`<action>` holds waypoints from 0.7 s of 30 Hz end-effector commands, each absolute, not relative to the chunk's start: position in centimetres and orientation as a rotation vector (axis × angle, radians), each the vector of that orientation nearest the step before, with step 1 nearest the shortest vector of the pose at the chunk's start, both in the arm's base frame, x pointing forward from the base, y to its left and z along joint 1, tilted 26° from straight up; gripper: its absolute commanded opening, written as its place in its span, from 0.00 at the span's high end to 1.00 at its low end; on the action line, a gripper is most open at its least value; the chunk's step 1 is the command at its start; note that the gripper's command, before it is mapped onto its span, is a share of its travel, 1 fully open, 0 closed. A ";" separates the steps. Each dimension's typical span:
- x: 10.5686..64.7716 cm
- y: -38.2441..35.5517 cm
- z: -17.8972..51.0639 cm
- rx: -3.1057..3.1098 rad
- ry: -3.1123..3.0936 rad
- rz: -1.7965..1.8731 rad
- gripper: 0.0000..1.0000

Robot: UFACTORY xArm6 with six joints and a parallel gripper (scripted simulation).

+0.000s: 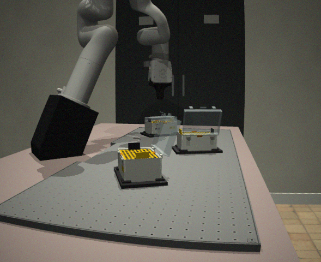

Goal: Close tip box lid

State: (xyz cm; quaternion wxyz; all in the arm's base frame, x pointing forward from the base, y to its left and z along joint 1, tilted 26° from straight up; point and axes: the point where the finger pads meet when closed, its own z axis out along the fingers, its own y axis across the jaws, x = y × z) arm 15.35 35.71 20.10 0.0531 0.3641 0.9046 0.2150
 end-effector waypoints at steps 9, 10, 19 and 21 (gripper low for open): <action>17.5 35.2 18.1 1.105 2.750 0.661 1.00; 17.7 35.1 17.9 1.105 2.750 0.661 1.00; 19.0 34.7 16.6 1.105 2.750 0.660 1.00; 19.3 34.6 16.4 1.105 2.750 0.660 1.00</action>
